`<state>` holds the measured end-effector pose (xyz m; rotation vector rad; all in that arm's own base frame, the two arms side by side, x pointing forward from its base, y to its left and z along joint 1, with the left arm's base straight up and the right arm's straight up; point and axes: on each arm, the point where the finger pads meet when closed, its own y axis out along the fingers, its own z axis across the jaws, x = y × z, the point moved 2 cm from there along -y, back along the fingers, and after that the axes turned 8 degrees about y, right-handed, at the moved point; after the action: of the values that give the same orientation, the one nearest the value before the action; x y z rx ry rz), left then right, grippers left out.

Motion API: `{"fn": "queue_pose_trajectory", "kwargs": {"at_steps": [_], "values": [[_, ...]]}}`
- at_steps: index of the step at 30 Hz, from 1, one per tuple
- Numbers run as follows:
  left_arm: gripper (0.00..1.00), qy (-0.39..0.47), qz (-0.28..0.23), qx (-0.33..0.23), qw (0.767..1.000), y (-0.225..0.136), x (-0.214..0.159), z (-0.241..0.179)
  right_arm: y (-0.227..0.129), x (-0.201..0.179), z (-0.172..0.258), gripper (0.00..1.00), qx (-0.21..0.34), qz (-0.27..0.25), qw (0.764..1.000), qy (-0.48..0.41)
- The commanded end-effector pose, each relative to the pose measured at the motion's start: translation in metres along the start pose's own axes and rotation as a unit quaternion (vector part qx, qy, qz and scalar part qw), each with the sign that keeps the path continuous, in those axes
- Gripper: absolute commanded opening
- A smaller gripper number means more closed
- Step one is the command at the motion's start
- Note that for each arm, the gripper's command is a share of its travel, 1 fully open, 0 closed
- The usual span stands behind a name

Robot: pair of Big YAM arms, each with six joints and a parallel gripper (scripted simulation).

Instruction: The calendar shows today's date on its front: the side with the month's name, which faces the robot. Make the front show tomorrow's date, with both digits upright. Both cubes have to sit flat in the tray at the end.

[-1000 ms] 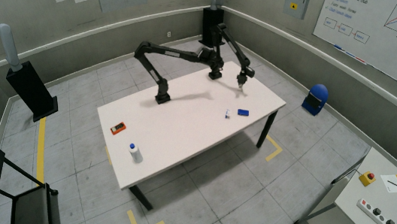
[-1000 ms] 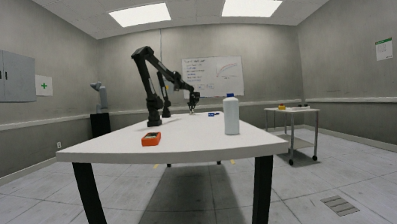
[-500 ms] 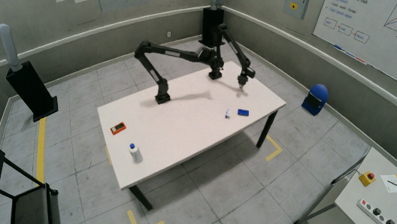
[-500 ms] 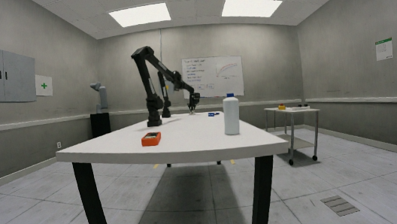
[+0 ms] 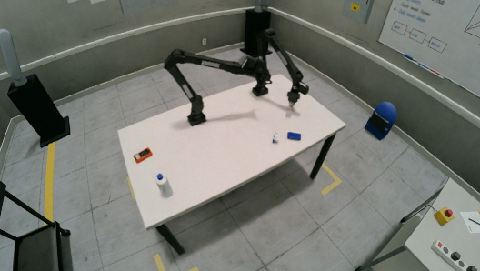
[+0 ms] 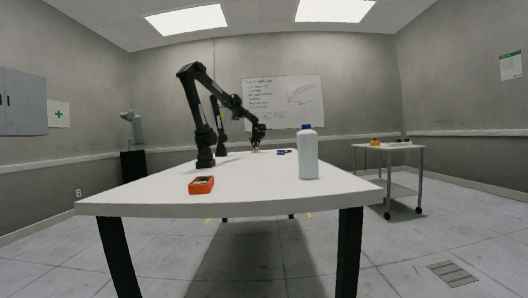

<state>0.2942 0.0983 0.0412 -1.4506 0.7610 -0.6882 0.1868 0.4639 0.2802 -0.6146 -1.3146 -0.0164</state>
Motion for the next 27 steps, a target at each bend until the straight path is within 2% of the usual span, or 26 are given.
{"fn": "queue_pose_trajectory", "kwargs": {"at_steps": [1, 13, 16, 18, 20, 21, 27], "values": [[0.25, 0.023, -0.003, 0.011, 1.0, 0.013, 0.004, 0.003, 0.003, 0.055, 0.003, 1.0, 0.004, -0.047, 0.999, -0.007], [0.25, 0.033, -0.002, 0.012, 0.999, 0.033, 0.008, 0.001, 0.004, 0.056, 0.004, 1.0, 0.005, -0.047, 0.999, -0.006], [0.25, 0.034, -0.003, 0.017, 0.999, 0.027, 0.011, 0.01, 0.004, 0.056, 0.004, 1.0, 0.005, -0.047, 0.999, -0.006], [0.25, 0.028, -0.007, 0.029, 0.999, 0.008, 0.008, 0.02, 0.004, 0.056, 0.004, 1.0, 0.005, -0.047, 0.999, -0.006], [0.48, 0.028, -0.007, 0.03, 0.999, 0.008, 0.009, 0.02, 0.004, 0.056, 0.004, 1.0, 0.005, -0.047, 0.999, -0.006], [0.55, 0.028, -0.007, 0.03, 0.999, 0.008, 0.009, 0.02, 0.004, 0.056, 0.004, 1.0, 0.005, -0.047, 0.999, -0.006], [0.55, 0.028, -0.005, 0.023, 0.999, 0.01, 0.008, 0.009, 0.004, 0.056, 0.004, 1.0, 0.005, -0.047, 0.999, -0.006]]}}
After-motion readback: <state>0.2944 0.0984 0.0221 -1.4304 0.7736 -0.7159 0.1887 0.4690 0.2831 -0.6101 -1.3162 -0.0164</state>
